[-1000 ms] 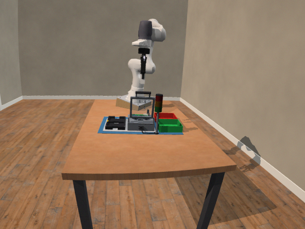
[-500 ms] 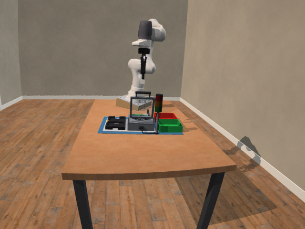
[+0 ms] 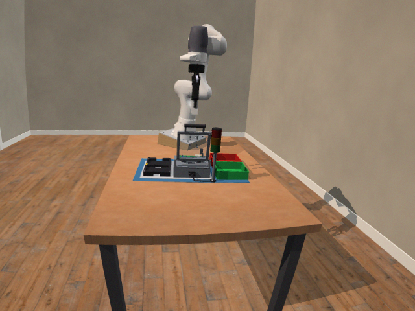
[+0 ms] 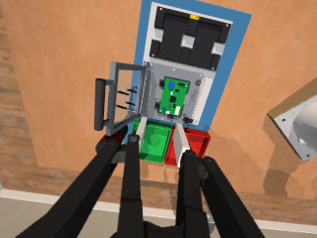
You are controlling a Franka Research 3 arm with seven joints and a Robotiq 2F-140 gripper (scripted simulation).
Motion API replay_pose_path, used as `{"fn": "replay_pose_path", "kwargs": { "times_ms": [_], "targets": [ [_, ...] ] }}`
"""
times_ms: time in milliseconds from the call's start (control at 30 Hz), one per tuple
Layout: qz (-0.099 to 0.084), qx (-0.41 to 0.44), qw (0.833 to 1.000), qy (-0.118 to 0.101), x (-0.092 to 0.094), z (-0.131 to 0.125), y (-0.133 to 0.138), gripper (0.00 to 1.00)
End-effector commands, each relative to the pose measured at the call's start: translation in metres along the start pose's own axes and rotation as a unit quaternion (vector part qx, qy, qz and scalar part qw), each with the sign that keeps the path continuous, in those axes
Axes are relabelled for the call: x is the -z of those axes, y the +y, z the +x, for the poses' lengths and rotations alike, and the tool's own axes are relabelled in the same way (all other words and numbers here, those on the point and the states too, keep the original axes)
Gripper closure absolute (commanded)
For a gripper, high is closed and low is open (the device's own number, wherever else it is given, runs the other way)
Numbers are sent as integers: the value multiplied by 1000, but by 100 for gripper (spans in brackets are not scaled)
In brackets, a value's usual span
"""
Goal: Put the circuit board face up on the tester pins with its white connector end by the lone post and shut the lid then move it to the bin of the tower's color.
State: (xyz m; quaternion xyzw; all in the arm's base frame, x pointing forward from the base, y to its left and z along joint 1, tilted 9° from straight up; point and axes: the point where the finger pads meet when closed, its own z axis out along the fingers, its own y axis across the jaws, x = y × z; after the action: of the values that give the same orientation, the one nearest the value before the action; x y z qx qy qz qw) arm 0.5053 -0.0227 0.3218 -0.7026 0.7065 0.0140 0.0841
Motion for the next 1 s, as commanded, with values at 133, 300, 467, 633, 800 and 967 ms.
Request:
{"fn": "replay_pose_path", "kwargs": {
  "times_ms": [133,300,467,633,800,967],
  "targets": [
    [-2,-7,1000,2,-2,2,-42,70],
    [-3,-7,1000,2,-3,3,-82,70],
    [-3,-7,1000,2,-3,3,-106,70],
    [-3,-7,1000,2,-3,3,-110,70],
    [-3,-7,1000,2,-3,3,-110,70],
    [-3,-7,1000,2,-3,3,-110,70]
  ]
}}
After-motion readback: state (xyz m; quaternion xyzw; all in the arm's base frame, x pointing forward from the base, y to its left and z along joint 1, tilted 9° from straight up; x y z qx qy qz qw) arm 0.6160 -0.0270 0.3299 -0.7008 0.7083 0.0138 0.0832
